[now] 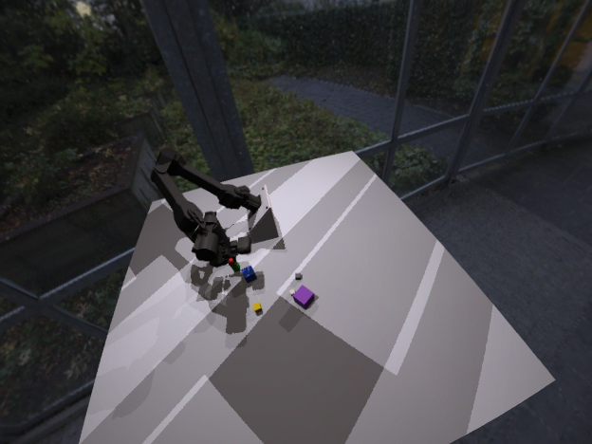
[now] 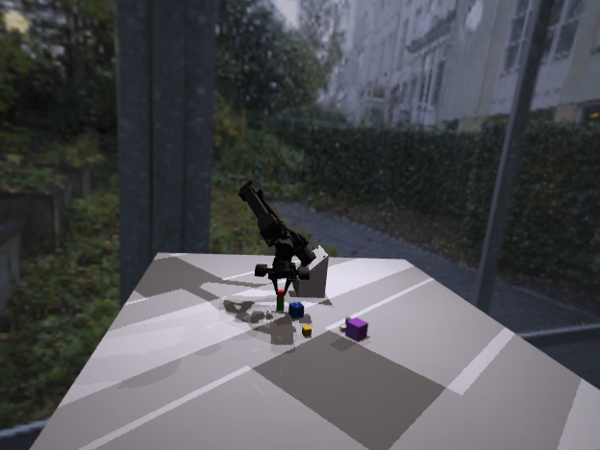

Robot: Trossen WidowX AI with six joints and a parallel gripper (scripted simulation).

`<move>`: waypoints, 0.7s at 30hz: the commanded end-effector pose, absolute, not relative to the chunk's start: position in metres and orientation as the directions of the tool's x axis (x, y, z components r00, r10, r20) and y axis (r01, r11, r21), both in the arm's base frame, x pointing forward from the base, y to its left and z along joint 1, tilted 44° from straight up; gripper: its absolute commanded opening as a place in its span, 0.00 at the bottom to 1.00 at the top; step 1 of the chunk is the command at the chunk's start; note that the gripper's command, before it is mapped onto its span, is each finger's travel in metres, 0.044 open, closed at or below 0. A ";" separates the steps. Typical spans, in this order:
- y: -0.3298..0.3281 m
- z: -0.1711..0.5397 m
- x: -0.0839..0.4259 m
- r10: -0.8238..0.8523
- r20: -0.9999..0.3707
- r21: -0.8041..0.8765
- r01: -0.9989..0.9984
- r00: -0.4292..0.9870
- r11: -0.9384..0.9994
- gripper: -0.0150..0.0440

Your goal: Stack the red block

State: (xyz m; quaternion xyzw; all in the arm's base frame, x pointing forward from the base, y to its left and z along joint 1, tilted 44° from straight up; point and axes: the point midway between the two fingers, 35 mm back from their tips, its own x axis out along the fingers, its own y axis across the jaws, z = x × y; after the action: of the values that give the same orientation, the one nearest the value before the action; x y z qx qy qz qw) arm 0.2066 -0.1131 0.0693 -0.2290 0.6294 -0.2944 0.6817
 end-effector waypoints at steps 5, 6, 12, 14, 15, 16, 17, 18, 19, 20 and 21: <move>-0.113 0.069 0.207 -0.690 -0.723 -0.683 0.110 0.035 0.722 0.74; -0.113 0.069 0.207 -0.690 -0.723 -0.683 0.110 0.035 0.722 0.79; -0.113 0.069 0.207 -0.690 -0.723 -0.683 0.110 0.035 0.722 1.00; -0.113 0.069 0.207 -0.690 -0.723 -0.683 0.110 0.035 0.722 1.00; -0.113 0.069 0.207 -0.690 -0.723 -0.683 0.110 0.035 0.722 1.00; -0.113 0.069 0.207 -0.690 -0.723 -0.683 0.110 0.035 0.722 1.00; -0.113 0.069 0.207 -0.690 -0.723 -0.683 0.110 0.035 0.722 1.00; -0.113 0.069 0.207 -0.690 -0.723 -0.683 0.110 0.035 0.722 1.00; -0.113 0.069 0.207 -0.690 -0.723 -0.683 0.110 0.035 0.722 1.00; -0.113 0.069 0.207 -0.690 -0.723 -0.683 0.110 0.035 0.722 1.00; -0.113 0.069 0.207 -0.690 -0.723 -0.683 0.110 0.035 0.722 1.00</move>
State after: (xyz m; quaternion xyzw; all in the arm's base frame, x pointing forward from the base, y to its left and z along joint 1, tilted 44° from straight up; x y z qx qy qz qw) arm 0.2066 -0.1132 0.0693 -0.2292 0.6294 -0.2944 0.6817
